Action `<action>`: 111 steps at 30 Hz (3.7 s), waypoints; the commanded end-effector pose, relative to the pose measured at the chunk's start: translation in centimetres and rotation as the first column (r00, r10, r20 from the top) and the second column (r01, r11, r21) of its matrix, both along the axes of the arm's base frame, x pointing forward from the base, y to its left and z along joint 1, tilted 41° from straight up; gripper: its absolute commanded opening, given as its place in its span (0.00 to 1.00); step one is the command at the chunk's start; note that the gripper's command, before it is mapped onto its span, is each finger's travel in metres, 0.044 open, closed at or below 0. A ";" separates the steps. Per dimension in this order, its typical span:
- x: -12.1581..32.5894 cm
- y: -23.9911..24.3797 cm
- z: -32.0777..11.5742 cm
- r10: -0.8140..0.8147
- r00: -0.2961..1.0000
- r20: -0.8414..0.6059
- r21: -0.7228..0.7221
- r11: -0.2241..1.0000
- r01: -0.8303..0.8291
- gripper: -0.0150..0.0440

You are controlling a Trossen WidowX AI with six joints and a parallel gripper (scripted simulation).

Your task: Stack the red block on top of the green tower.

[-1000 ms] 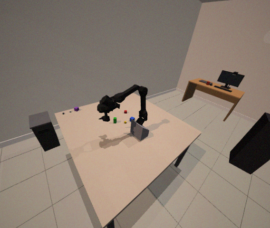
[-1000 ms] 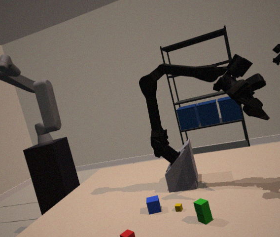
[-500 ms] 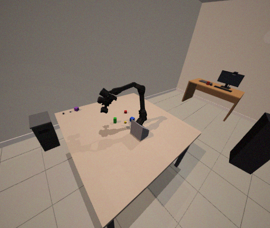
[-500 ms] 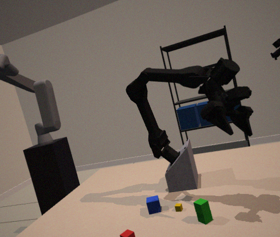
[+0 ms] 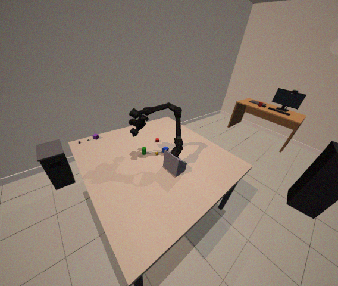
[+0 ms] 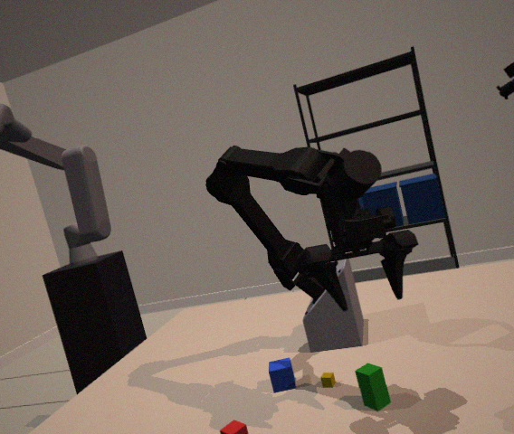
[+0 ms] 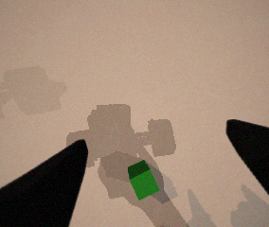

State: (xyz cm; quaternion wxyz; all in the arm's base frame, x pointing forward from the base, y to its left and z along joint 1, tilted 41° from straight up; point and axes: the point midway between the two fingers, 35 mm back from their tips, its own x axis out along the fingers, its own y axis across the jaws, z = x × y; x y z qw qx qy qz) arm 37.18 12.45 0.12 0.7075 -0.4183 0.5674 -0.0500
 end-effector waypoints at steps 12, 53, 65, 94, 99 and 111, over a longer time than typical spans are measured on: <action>2.4 -13.9 5.2 -0.536 0.830 0.155 0.118 0.844 0.523 1.00; -1.3 -30.8 5.8 -0.884 0.385 0.265 0.259 0.450 0.855 1.00; -1.4 -32.0 4.3 -0.884 0.385 0.266 0.258 0.450 0.855 1.00; -1.5 -32.8 3.5 -0.884 0.385 0.266 0.258 0.450 0.855 0.91; -1.5 -32.8 3.5 -0.884 0.385 0.266 0.258 0.450 0.855 0.69; -1.5 -32.8 3.5 -0.884 0.385 0.266 0.258 0.450 0.855 0.42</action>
